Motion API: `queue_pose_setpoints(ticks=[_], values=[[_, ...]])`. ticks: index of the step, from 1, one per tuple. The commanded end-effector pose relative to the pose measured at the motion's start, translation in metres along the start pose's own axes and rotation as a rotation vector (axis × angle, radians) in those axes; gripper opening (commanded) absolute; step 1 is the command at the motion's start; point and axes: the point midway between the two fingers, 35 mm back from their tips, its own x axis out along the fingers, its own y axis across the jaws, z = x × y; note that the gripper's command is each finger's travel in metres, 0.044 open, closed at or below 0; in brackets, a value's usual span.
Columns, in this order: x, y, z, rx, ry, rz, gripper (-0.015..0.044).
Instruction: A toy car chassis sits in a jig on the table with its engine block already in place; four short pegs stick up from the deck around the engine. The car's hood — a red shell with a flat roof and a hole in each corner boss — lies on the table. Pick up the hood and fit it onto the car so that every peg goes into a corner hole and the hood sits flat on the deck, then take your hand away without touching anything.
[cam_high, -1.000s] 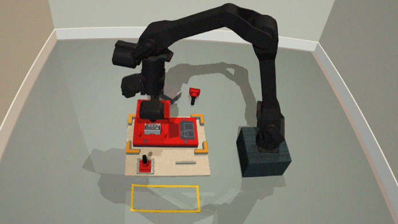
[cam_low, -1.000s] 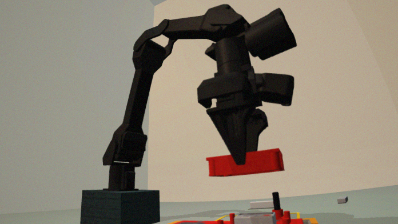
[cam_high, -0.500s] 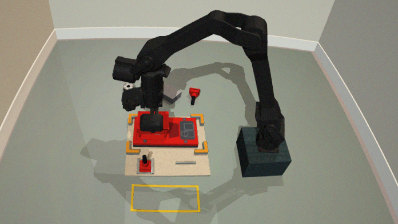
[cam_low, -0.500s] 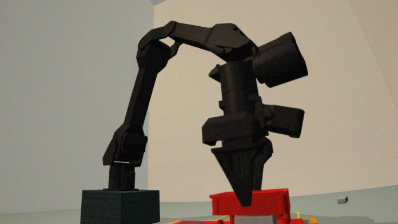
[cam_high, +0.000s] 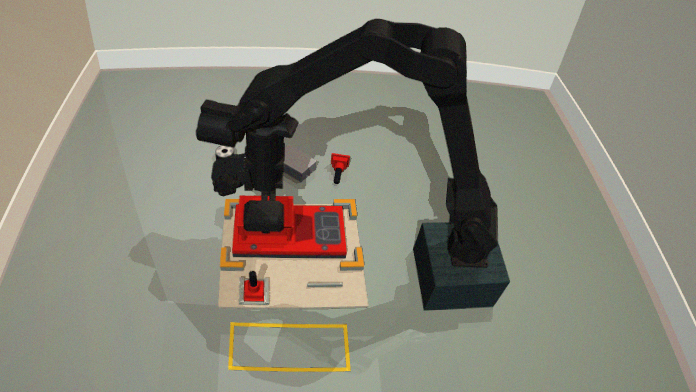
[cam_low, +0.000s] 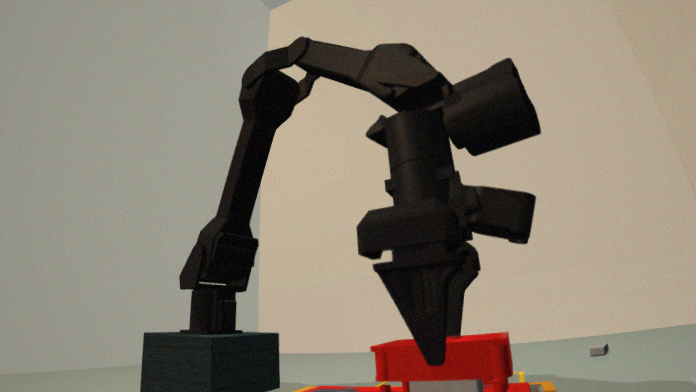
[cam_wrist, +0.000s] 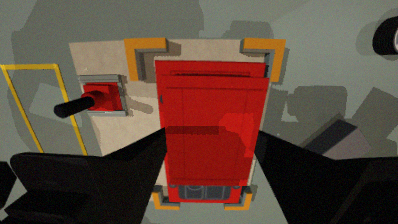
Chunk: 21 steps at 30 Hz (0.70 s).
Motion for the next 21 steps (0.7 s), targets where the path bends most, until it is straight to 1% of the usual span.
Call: queue_pose_setpoints(ticks=[1, 13, 21], values=[[0.0025, 0.0002, -0.0001, 0.0, 0.0, 0.001, 0.0], [0.009, 0.0001, -0.0001, 0.0, 0.0, 0.001, 0.0], [0.0061, 0.0001, -0.0001, 0.0, 0.0, 0.001, 0.0]])
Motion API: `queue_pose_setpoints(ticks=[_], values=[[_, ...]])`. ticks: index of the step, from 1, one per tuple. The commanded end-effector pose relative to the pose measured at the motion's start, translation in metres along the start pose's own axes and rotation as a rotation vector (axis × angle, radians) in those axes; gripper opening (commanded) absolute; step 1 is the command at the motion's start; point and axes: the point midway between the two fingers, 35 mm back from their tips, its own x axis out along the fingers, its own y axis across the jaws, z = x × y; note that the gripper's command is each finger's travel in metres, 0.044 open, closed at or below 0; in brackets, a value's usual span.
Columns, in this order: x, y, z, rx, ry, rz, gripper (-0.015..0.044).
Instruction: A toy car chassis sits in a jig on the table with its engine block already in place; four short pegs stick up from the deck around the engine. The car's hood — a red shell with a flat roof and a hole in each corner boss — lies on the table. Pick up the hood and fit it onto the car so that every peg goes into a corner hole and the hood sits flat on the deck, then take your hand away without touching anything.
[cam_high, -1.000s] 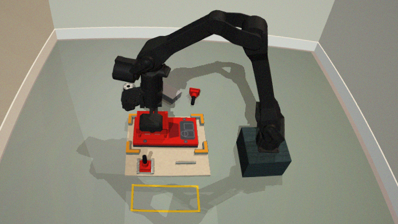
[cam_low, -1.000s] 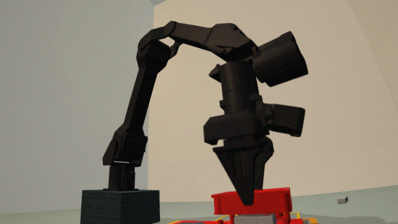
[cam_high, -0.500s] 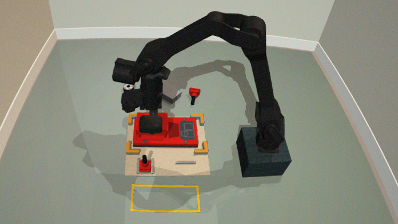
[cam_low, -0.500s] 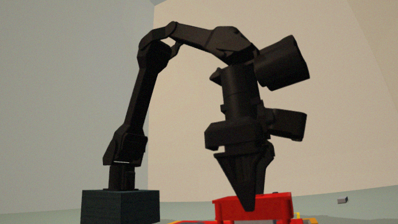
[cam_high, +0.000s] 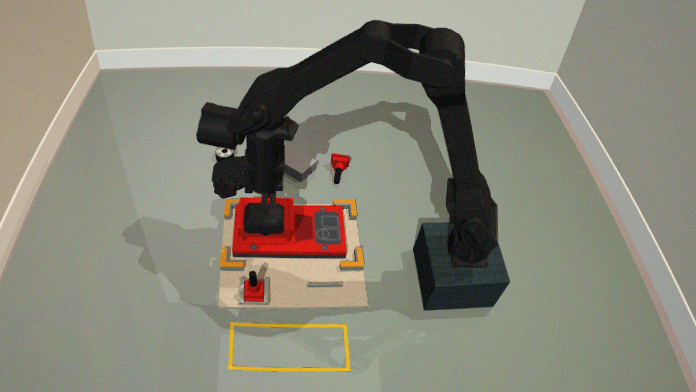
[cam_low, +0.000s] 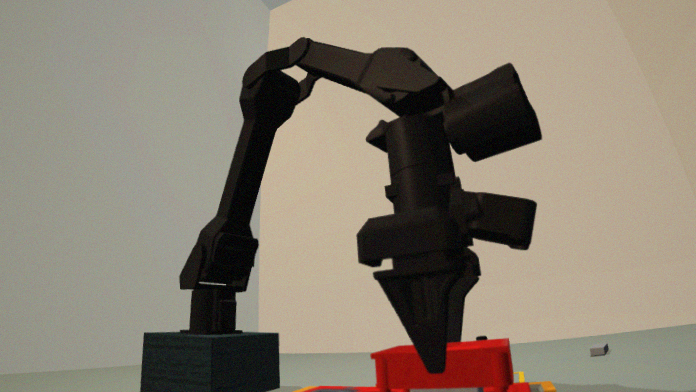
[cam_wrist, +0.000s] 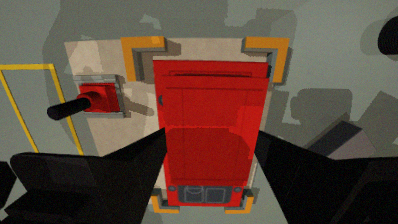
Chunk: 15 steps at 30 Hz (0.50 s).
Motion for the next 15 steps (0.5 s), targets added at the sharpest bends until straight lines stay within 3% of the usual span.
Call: queue_pose_setpoints(ticks=[1, 15], values=[[-0.0009, 0.0, 0.0007, 0.0, -0.002, 0.0, 0.0], [-0.0054, 0.0, 0.0004, 0.0, -0.002, 0.0, 0.0]])
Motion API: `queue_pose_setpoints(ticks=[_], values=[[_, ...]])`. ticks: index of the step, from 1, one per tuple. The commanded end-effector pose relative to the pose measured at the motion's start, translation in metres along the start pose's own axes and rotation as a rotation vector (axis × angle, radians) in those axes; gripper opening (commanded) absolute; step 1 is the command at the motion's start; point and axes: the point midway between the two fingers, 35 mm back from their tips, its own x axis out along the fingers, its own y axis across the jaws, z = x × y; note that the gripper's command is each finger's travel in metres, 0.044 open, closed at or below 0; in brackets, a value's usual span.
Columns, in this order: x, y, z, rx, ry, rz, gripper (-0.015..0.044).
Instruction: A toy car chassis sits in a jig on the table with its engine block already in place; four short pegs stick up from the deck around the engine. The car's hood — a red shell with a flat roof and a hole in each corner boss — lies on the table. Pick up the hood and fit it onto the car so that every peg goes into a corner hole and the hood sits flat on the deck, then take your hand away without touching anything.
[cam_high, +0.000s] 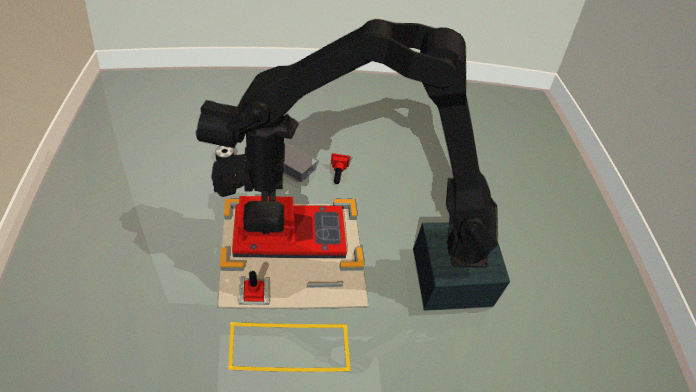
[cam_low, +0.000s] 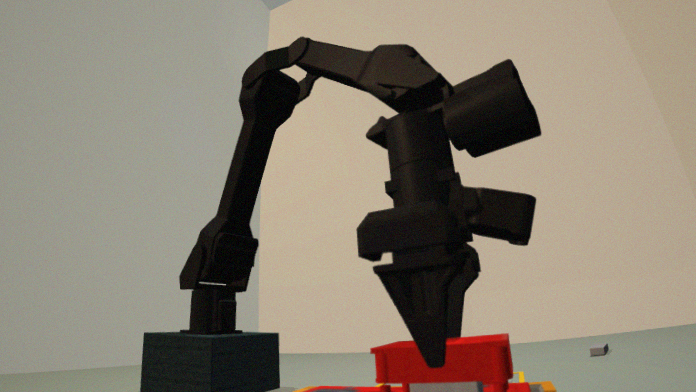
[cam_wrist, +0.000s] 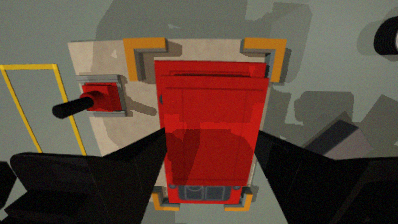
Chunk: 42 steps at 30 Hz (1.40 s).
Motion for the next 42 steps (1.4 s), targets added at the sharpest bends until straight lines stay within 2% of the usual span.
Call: queue_pose_setpoints(ticks=[1, 42], values=[[0.0, 0.0, 0.0, 0.0, 0.001, 0.0, 0.0], [0.015, 0.0, -0.001, 0.0, -0.001, -0.001, 0.0]])
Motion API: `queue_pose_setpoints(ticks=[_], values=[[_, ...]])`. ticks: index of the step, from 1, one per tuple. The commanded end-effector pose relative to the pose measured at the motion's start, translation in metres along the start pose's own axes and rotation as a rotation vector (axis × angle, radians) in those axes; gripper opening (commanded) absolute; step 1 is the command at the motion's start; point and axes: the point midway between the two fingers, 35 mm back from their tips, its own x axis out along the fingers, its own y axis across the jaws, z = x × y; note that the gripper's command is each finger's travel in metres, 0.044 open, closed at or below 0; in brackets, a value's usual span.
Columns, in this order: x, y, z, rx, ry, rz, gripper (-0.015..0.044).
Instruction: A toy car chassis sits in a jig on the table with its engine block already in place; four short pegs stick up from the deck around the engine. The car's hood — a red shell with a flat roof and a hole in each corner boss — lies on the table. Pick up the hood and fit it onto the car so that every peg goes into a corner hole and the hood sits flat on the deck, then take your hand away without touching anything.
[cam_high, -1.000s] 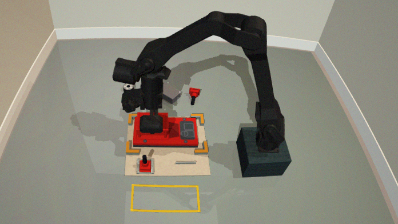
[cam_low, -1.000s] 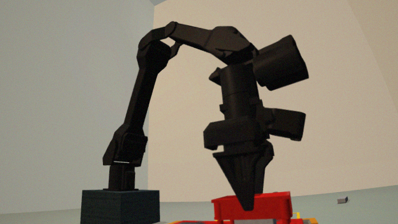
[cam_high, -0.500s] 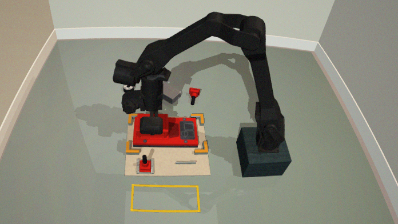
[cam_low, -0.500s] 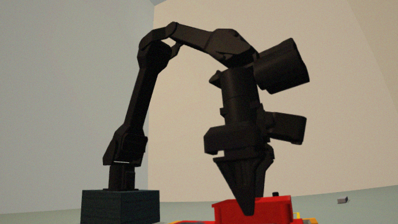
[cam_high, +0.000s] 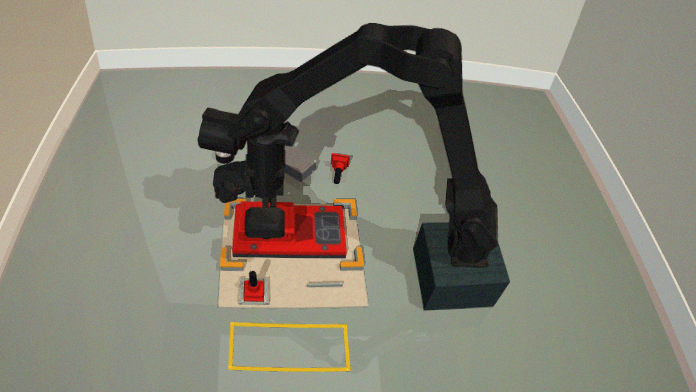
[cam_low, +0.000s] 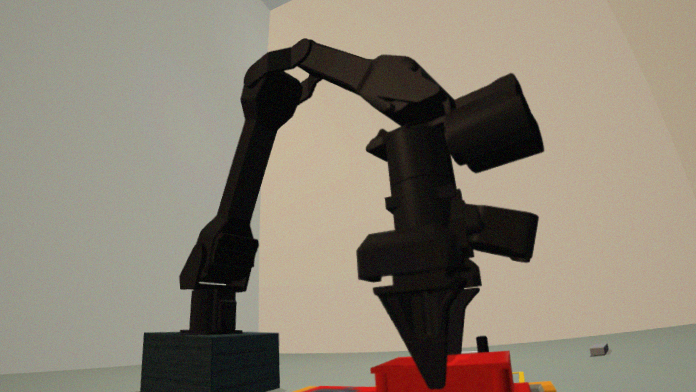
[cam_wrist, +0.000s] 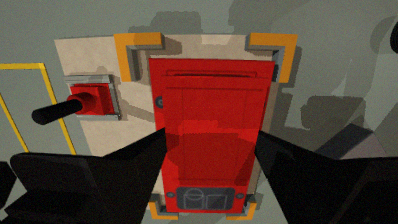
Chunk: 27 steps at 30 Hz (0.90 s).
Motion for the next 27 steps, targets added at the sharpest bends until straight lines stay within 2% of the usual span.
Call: queue_pose_setpoints(ticks=[1, 4, 21, 24, 27], values=[[0.0, 0.0, 0.0, 0.0, 0.0, -0.001, 0.0], [-0.001, 0.0, 0.0, 0.0, -0.001, 0.0, 0.0], [0.0, 0.0, 0.0, 0.0, 0.0, 0.0, 0.044], [-0.002, 0.0, 0.0, 0.0, 0.0, 0.0, 0.044], [-0.023, 0.0, 0.002, 0.0, 0.0, -0.001, 0.044]])
